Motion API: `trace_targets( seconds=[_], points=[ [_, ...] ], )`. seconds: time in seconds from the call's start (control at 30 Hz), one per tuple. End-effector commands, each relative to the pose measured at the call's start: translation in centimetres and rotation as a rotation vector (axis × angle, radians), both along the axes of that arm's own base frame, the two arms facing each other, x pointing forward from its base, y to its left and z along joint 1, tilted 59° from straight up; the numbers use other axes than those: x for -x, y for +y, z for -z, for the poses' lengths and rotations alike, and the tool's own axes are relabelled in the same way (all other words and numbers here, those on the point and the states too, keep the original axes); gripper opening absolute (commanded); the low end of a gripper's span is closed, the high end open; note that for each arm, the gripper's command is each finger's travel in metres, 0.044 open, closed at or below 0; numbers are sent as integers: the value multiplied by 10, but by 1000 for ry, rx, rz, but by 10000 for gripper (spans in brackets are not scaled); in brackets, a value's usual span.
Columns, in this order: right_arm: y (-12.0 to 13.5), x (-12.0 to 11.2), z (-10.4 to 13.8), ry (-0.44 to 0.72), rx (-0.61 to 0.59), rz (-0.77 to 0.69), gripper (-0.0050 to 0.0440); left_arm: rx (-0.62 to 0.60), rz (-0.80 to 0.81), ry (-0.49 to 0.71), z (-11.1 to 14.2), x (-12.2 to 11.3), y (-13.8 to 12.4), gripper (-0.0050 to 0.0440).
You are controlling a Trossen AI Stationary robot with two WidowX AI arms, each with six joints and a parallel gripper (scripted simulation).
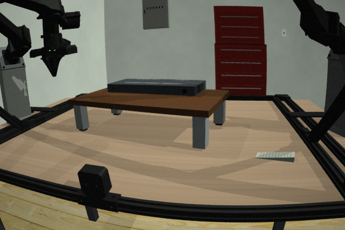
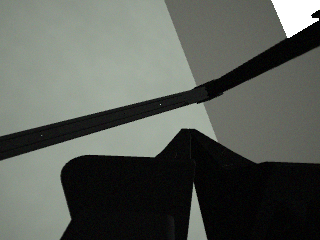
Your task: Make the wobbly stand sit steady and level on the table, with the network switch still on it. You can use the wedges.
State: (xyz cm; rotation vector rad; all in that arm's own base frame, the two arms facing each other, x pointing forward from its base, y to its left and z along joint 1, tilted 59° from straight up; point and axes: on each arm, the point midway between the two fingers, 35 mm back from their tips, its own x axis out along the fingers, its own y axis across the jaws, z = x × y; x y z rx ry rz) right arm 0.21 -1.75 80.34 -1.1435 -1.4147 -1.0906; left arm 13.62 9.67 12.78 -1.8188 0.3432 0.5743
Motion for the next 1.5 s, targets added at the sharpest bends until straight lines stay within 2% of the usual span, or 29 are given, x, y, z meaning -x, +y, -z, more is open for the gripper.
trace_targets(
  seconds=[0.0,0.07,0.1,0.63,0.8,1.0,1.2,1.23,1.47],
  points=[
    [-2,0,0,60,26,60,0,75,-4,-45,-2,0,-11,0],
    [-2,0,0,60,26,60,0,75,-4,-45,-2,0,-11,0],
    [0,0,0,10,5,20,0,0,0,0,0,0,0,0],
    [-2,0,0,60,26,59,0,0,0,0,0,0,0,0],
    [-71,-24,17,190,-244,139,0,-1,0,1,0,0,0,0],
    [-147,-50,67,387,-542,197,0,-1,0,1,0,0,0,0],
    [-147,-50,67,387,-542,197,0,-1,0,1,0,0,0,0],
    [-160,-48,65,388,-550,183,0,-1,0,1,0,0,0,0],
    [-220,-70,145,602,-841,189,0,-1,0,1,0,0,0,0]
  ],
)
